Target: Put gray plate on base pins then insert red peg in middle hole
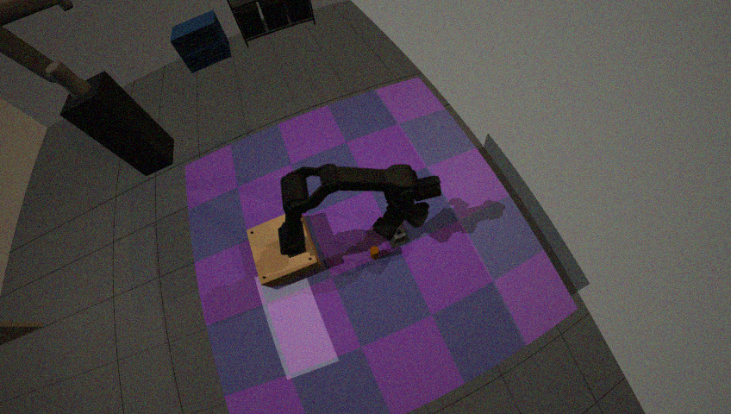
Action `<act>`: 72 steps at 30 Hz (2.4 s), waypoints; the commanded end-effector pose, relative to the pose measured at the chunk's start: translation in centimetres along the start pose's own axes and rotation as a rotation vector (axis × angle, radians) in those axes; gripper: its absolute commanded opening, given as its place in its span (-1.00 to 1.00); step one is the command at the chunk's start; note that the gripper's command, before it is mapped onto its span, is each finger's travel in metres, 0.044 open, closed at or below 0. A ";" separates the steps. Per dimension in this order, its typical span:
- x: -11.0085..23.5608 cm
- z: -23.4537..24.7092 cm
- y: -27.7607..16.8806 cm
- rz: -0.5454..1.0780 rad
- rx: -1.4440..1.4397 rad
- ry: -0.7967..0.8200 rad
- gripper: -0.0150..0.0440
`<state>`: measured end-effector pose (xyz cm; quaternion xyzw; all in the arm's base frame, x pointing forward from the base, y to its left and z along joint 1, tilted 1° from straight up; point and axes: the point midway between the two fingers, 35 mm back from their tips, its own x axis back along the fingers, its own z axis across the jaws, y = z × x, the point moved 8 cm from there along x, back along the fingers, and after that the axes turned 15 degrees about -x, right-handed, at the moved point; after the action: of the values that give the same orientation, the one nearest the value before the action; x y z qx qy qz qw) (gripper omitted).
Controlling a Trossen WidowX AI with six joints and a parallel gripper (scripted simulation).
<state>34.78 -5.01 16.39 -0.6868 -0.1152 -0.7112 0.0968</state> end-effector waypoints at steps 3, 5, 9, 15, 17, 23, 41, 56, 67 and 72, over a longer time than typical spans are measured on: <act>0.0 0.0 0.0 0.003 0.005 0.001 -0.49; 0.0 0.0 0.0 0.003 0.005 0.001 -0.49; 0.0 0.0 0.0 0.001 0.001 0.000 -0.49; -0.1 0.0 0.0 0.000 0.000 0.000 -0.49; -0.3 0.0 0.0 0.000 0.001 0.000 -0.49; -1.2 0.0 -0.1 0.002 0.003 0.000 -0.49; -1.6 0.0 -0.1 0.001 0.001 -0.003 -0.49; -1.7 0.0 -0.2 0.002 0.004 -0.004 -0.49; -1.7 0.0 -0.2 0.002 0.004 -0.004 0.02; -1.7 0.0 -0.2 0.002 0.004 -0.004 0.02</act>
<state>34.81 -4.87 14.63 -0.6881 -0.1160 -0.7095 0.0988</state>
